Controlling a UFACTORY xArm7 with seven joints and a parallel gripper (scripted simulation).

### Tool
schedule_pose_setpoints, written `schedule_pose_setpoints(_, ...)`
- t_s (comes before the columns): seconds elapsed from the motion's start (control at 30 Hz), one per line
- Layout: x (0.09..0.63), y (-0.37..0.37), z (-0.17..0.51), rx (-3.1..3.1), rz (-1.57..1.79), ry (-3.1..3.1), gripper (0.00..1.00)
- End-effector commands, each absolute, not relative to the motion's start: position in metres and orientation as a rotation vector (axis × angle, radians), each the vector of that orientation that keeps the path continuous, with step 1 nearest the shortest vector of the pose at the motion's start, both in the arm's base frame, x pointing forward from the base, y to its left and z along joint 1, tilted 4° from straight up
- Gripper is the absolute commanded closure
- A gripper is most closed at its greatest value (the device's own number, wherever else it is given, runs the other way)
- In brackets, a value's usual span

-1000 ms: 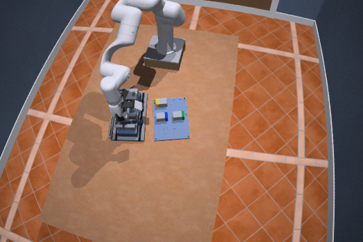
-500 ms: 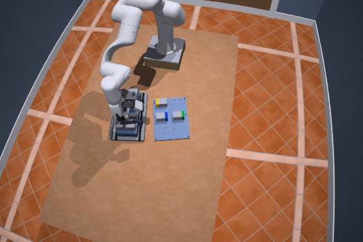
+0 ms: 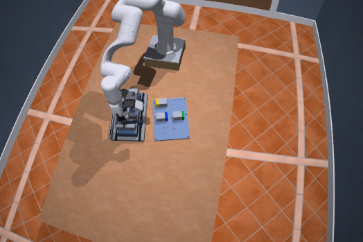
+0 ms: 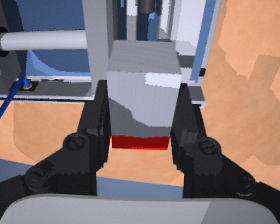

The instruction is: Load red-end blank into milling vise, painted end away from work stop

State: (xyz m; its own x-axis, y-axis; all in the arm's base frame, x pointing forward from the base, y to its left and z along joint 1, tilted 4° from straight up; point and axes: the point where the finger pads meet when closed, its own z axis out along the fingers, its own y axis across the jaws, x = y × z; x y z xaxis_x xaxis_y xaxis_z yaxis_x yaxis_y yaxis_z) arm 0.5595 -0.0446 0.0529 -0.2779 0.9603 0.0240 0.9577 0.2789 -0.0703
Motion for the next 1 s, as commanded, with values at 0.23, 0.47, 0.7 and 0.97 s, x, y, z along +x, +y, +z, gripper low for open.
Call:
schedule_pose_setpoints(0.23,0.56,-0.044,0.049,-1.852,0.06,-2.466,1.0)
schedule_pose_setpoints(0.47,0.558,-0.043,0.028,-1.852,0.06,-2.466,1.0)
schedule_pose_setpoints(0.7,0.558,-0.043,0.026,-1.852,0.06,-2.466,1.0)
schedule_pose_setpoints(0.97,0.558,-0.043,0.026,-1.852,0.06,-2.466,1.0)
